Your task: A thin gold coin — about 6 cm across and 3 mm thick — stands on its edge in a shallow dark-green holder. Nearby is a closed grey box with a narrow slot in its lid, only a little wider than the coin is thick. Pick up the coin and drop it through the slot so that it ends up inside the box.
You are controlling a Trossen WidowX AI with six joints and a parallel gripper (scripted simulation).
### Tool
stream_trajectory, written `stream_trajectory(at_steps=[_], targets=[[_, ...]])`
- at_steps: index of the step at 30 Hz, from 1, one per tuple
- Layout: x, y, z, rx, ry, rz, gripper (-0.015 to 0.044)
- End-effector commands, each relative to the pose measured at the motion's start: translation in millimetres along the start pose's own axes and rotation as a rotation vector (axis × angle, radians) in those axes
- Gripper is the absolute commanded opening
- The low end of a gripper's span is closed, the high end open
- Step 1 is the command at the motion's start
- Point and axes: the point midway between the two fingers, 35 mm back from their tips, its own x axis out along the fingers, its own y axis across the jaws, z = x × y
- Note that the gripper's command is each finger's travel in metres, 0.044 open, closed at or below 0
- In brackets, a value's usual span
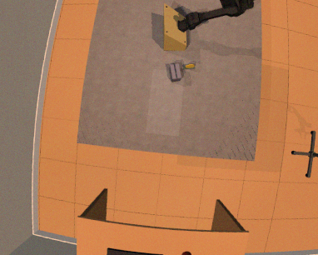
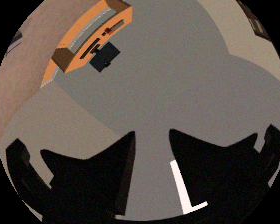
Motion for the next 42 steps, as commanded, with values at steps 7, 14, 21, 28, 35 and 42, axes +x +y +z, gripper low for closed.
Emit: stream_trajectory(at_steps=[7,14,21,28,35,42], targets=[[69.3,144.2,65.9,0.277,-0.284,0.383,0.0161],[74.3,237.1,148.3,0.381,-0.515,0.709,0.0161],[35.4,311.9,232.7,0.412,-0.758,1.065,0.0161],[-39.6,361.7,298.1,0.380,-0.999,1.449,0.0161],[-57.3,368.6,306.8,0.366,-1.045,1.528,0.0161],[-64.8,386.4,326.2,0.367,-1.046,1.528,0.0161]])
